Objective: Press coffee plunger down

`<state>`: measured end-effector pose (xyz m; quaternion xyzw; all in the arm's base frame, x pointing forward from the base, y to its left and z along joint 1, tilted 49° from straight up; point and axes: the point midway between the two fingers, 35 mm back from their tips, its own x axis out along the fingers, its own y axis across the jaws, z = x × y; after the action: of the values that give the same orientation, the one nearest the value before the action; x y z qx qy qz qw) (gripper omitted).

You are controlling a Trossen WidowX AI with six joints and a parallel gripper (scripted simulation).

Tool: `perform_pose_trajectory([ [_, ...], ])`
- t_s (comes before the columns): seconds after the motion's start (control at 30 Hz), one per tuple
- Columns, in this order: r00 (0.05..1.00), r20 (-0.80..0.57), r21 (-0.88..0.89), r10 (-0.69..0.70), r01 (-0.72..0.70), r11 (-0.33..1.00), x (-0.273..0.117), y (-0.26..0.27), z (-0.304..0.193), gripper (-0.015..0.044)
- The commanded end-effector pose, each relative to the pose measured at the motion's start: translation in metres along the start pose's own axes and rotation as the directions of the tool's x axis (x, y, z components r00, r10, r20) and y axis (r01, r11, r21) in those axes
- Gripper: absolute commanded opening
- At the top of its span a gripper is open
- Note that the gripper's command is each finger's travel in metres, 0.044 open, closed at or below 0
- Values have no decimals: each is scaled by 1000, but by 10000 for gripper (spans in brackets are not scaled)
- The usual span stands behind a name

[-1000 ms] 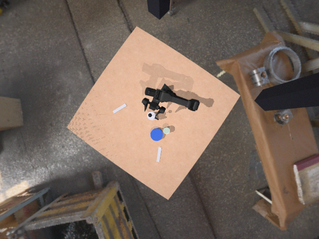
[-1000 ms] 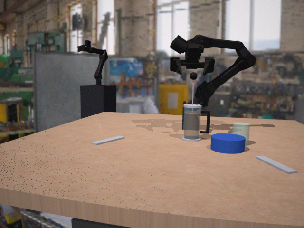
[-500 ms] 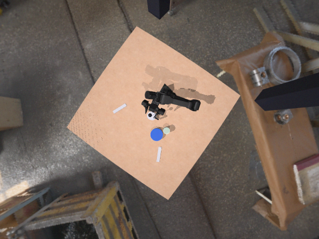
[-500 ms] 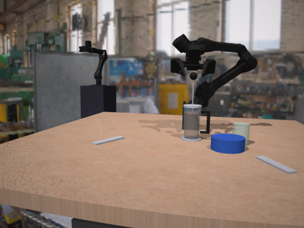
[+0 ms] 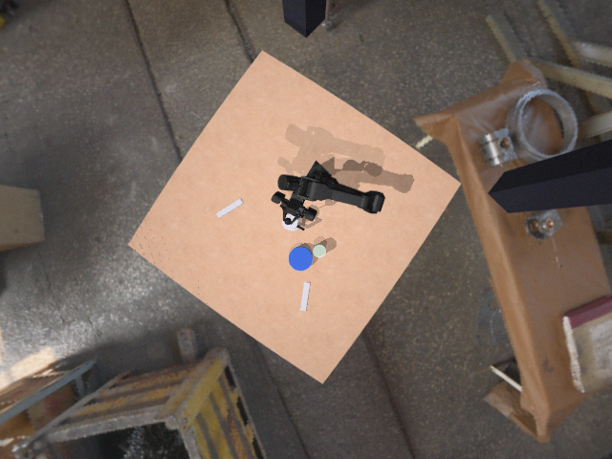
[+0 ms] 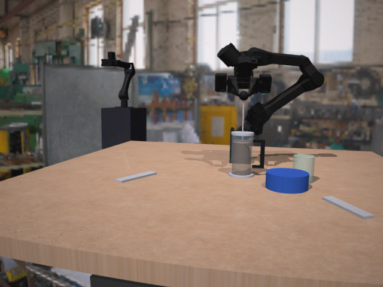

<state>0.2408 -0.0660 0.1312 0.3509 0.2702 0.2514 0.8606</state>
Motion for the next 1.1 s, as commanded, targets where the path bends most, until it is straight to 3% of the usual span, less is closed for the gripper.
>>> perform_pose_trajectory([
  [0.0, 1000, 2, 4, 1, -1, 1000, 0, 0, 0, 124],
  [1.07, 1000, -12, 2, -10, 10, 1000, 29, -7, -40, 124],
])
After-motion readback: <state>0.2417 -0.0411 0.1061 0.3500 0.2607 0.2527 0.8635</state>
